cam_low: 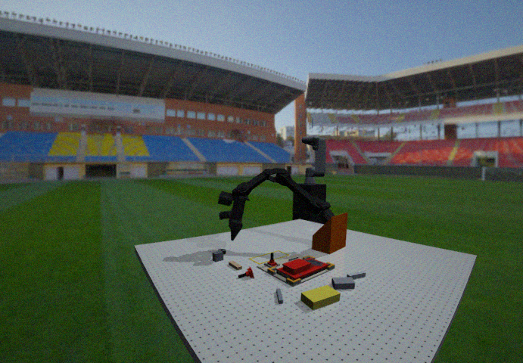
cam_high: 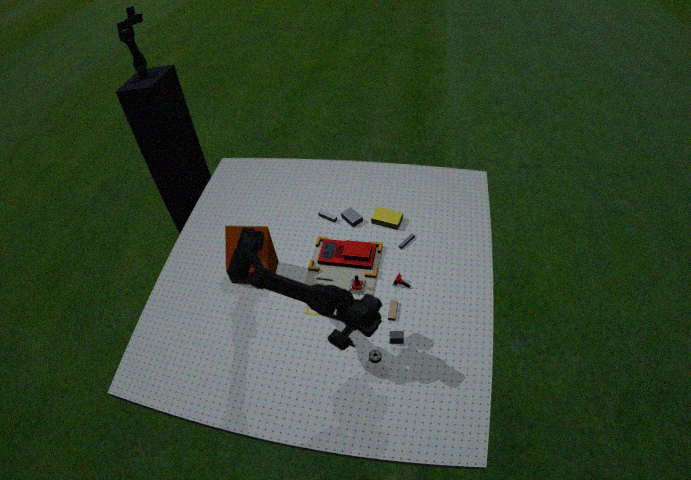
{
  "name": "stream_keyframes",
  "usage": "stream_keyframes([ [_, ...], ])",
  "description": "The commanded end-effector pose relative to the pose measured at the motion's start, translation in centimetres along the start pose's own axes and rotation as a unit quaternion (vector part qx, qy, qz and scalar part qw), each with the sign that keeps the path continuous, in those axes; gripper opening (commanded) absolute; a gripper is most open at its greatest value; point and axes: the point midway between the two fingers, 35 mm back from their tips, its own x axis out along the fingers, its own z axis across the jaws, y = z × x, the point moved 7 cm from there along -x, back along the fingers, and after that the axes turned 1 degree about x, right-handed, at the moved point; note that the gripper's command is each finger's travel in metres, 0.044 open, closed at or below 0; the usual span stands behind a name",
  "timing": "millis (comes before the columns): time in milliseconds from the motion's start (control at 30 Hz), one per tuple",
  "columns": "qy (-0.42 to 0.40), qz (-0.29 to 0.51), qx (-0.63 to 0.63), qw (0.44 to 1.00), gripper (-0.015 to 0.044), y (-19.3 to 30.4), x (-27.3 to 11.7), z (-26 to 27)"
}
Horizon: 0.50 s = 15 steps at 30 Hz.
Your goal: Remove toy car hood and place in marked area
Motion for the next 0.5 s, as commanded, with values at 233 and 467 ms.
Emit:
stream_keyframes([
  [233,-0.053,0.08,-0.059,0.994,0.044,6.6,0.0,13.9],
  [467,-0.033,0.121,-0.158,0.979,0.044,14.7,-2.4,22.9],
])
